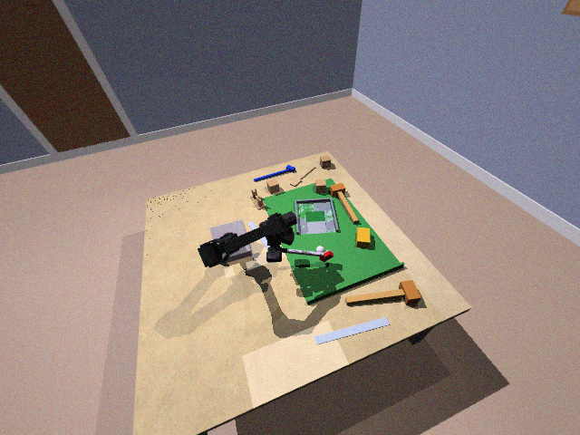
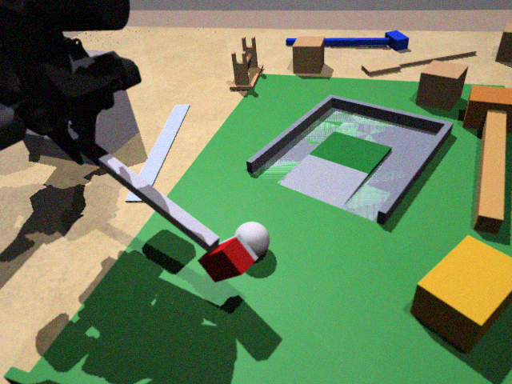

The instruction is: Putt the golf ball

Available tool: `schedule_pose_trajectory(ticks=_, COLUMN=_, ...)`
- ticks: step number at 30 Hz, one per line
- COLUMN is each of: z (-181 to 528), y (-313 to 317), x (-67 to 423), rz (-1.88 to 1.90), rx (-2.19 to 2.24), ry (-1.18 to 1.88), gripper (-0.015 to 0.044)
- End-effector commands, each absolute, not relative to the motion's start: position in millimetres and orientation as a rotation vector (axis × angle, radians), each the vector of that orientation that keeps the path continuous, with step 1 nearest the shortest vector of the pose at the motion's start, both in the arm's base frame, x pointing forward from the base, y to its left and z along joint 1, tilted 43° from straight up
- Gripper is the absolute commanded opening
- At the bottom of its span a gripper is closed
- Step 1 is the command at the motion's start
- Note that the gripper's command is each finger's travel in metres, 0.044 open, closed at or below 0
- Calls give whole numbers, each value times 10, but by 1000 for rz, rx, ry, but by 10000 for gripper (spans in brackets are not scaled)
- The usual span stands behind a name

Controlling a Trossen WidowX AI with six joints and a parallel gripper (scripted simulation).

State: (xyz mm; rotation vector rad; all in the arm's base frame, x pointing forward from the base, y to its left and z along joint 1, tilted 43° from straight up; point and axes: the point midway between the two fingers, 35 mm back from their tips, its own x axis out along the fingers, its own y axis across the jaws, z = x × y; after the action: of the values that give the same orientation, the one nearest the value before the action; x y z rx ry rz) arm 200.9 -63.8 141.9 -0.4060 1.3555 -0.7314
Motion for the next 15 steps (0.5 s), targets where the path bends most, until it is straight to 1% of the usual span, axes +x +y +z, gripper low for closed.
schedule_pose_trajectory(ticks=1, z=1398, y=-680, x=2014, rz=-732, rx=-406, ry=1343, gripper=0)
schedule_pose_trajectory(ticks=15, z=1243, y=-831, x=2020, rz=-734, rx=-407, ry=1342, gripper=0)
